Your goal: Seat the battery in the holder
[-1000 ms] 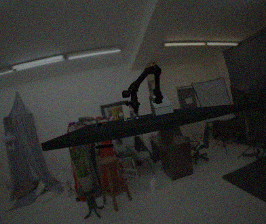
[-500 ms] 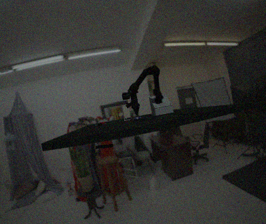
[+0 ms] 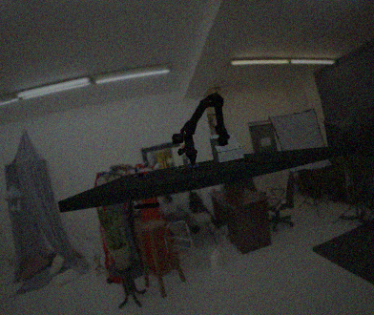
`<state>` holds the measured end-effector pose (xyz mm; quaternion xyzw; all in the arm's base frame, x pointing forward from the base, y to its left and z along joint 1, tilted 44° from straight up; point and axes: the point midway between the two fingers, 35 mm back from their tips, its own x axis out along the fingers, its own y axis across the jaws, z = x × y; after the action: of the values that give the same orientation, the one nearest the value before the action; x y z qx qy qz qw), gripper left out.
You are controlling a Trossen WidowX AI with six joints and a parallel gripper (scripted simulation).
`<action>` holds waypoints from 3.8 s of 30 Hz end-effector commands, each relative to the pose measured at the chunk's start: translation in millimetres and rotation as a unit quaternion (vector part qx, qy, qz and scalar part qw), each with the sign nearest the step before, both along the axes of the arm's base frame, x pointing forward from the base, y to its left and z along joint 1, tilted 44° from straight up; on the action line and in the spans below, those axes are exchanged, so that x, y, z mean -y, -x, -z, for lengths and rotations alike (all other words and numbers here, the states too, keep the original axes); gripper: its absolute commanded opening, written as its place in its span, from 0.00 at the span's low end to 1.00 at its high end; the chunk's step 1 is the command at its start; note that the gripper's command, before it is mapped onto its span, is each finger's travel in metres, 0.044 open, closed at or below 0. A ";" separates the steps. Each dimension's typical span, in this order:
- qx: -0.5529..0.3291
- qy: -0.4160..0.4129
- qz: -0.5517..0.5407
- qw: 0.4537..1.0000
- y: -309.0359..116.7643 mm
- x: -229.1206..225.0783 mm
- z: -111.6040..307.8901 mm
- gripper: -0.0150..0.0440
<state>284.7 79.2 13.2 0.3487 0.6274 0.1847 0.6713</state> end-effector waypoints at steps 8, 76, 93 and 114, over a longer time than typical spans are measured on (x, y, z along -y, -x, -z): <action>-0.002 -0.001 0.002 1.000 -0.7 -8.5 9.4 0.60; -0.114 -0.023 -0.066 0.991 -31.0 132.2 85.7 0.37; -0.140 -0.032 -0.094 0.985 -35.8 130.1 90.0 0.37; -0.176 -0.044 -0.132 0.974 -40.7 126.4 95.0 0.37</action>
<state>324.6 -46.1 -81.7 0.3219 0.7648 0.2320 0.5076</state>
